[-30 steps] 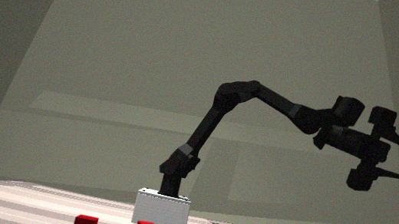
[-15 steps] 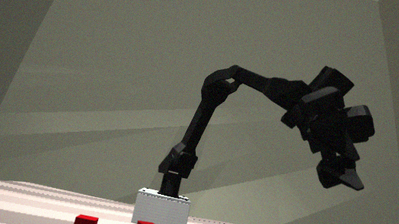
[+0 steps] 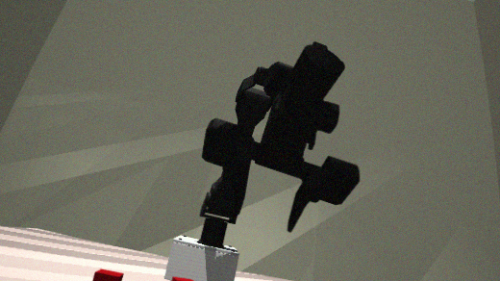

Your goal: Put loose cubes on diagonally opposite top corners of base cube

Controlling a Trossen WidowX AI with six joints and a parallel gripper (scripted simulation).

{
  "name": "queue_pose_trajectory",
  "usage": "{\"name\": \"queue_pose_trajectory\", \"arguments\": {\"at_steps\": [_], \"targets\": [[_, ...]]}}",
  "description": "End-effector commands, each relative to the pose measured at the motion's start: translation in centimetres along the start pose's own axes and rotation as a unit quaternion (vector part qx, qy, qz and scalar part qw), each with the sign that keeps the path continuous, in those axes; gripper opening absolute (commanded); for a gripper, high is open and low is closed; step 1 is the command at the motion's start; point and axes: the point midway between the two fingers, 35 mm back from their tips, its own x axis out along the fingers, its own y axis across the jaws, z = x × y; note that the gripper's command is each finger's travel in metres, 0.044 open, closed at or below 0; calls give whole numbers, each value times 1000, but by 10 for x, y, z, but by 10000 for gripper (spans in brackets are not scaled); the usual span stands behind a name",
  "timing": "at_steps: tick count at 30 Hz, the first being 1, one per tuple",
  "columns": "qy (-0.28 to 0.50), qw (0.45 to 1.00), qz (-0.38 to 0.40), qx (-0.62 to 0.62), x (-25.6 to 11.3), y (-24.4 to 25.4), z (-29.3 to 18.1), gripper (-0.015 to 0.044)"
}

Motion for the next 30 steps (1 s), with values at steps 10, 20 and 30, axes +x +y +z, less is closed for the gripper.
{"name": "queue_pose_trajectory", "arguments": {"at_steps": [10, 20, 30], "targets": [[140, 903, -53, 402, -6, -125, -68, 265], [209, 724, -105, 649, -31, -186, -125, 265], [209, 724, -105, 649, 12, -180, -145, 265]]}}
